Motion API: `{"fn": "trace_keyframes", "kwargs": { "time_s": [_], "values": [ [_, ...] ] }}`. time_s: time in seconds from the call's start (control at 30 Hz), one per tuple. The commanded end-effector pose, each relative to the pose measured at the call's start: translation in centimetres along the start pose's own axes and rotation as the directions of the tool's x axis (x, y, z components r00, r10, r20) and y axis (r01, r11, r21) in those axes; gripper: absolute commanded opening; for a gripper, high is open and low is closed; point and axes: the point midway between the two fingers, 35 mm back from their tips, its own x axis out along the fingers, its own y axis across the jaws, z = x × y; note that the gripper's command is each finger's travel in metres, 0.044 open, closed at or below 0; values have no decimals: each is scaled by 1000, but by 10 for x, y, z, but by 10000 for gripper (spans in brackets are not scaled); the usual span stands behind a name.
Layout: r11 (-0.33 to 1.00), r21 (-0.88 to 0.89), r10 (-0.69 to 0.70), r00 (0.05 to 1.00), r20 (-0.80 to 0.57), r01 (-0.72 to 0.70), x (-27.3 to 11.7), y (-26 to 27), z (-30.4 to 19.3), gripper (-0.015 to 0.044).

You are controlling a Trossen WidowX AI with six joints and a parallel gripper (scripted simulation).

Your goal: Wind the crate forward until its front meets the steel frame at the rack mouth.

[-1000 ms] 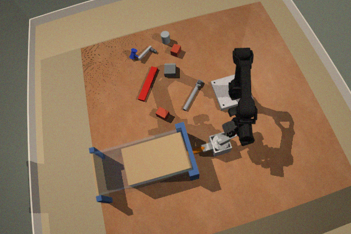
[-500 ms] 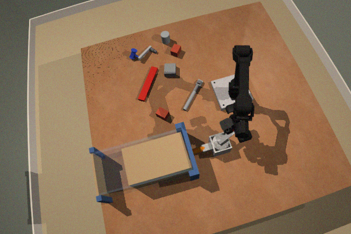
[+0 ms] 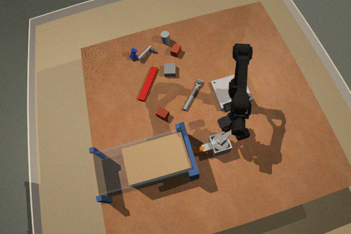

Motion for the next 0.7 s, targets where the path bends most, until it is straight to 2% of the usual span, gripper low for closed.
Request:
{"fn": "trace_keyframes", "kwargs": {
  "time_s": [0.0, 0.67],
  "values": [
    [999, 27, -34, 999, 14, 33, 1, -16, 10, 0],
    [999, 28, -35, 999, 15, 34, 0, -30, 25, 0]
  ]
}}
